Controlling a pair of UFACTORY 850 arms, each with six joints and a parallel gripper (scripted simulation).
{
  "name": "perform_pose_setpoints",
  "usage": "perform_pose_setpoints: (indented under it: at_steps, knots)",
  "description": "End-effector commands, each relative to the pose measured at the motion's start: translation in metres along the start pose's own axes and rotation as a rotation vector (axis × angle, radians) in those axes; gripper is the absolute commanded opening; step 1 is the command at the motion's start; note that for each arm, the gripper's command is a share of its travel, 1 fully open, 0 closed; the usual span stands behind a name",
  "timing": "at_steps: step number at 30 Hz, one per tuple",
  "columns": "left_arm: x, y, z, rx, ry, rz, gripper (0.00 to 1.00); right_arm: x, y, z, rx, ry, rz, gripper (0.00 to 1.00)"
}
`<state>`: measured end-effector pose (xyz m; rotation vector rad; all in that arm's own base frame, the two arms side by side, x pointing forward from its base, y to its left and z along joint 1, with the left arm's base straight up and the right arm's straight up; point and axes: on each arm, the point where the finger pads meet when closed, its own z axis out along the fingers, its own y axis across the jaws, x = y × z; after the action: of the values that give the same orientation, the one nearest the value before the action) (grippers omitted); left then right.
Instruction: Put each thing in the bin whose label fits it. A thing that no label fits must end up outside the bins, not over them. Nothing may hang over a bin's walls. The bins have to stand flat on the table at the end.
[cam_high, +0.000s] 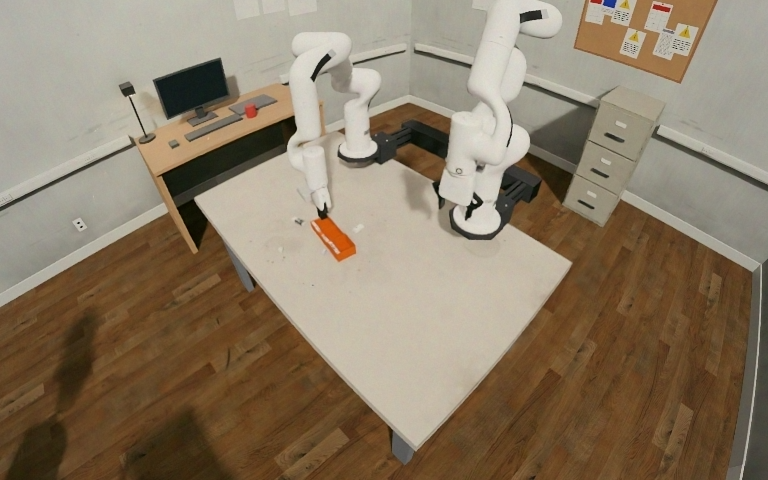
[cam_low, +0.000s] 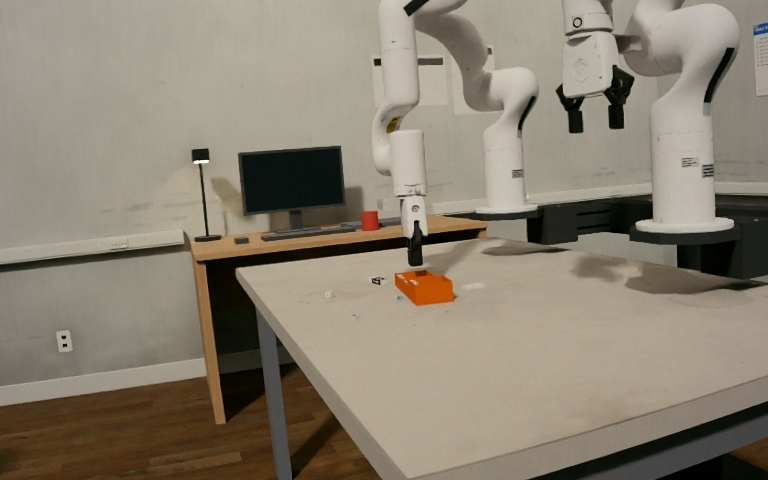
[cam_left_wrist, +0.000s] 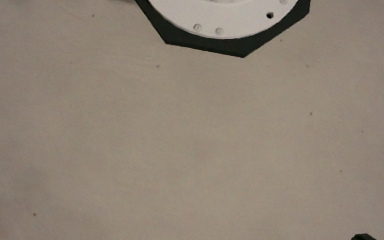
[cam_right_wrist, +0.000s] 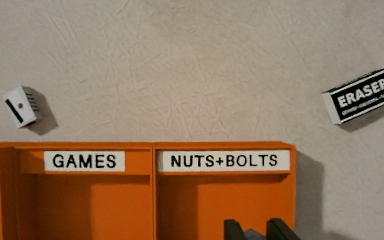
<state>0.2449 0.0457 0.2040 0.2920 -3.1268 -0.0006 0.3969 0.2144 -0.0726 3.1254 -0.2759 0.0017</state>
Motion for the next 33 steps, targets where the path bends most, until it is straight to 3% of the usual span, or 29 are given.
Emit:
perform_pose_setpoints:
  at_steps: [1, 17, 31, 32, 33]
  knots:
    - [-0.001, 0.0, 0.0, 0.0, -0.001, 0.0, 1.0, 0.001, -0.001, 0.007, 0.004, 0.0, 0.0, 0.11]
    - [-0.001, 0.0, 0.0, 0.0, -0.001, 0.0, 1.0, 0.001, -0.001, 0.035, 0.004, 0.0, 0.0, 0.11]
    - [-0.001, 0.0, 0.0, 0.0, -0.001, 0.0, 1.0, 0.001, -0.001, 0.035, 0.004, 0.0, 0.0, 0.11]
    - [-0.001, 0.0, 0.0, 0.0, -0.001, 0.0, 1.0, 0.001, -0.001, 0.035, 0.004, 0.0, 0.0, 0.23]
    - [-0.001, 0.0, 0.0, 0.0, -0.001, 0.0, 1.0, 0.001, -0.001, 0.035, 0.004, 0.0, 0.0, 0.23]
